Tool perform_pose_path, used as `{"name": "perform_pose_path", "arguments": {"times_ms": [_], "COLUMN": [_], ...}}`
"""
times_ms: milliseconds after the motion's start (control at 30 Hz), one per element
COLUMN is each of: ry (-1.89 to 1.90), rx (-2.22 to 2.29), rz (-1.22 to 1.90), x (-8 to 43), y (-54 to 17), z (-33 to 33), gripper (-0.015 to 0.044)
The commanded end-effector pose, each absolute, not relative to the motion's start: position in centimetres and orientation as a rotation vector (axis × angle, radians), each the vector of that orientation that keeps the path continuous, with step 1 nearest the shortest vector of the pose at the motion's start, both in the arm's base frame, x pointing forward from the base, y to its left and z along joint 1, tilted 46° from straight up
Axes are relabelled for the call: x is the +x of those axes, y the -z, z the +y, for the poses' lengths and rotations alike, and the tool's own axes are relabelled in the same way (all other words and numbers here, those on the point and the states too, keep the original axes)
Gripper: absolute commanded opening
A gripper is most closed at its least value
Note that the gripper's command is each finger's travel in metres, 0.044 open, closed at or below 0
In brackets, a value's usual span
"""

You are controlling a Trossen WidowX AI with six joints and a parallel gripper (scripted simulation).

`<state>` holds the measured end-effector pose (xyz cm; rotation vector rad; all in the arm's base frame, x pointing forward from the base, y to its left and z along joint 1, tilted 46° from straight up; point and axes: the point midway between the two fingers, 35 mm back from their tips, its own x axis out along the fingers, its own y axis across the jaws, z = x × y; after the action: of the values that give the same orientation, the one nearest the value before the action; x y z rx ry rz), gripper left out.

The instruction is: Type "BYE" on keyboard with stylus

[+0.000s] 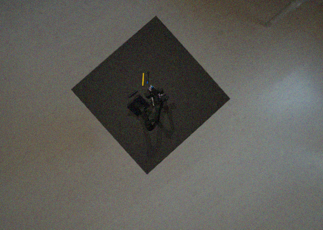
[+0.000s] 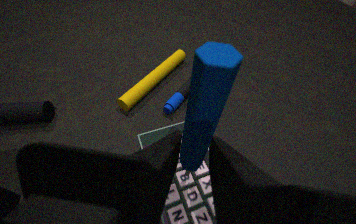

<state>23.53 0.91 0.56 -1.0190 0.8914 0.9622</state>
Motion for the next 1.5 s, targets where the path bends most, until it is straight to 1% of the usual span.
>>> {"name": "perform_pose_path", "arguments": {"times_ms": [0,1167,1467], "ry": [-0.972,-0.972,-0.973], "rx": [-1.017,-1.017,-1.017], "rz": [0.893,0.894,0.893], "x": [23.4,23.4,23.4], "y": [-0.2,0.5,-1.5], "z": [0.8,0.1,2.2], "gripper": [0.0081,0.0081,0.0081]}}
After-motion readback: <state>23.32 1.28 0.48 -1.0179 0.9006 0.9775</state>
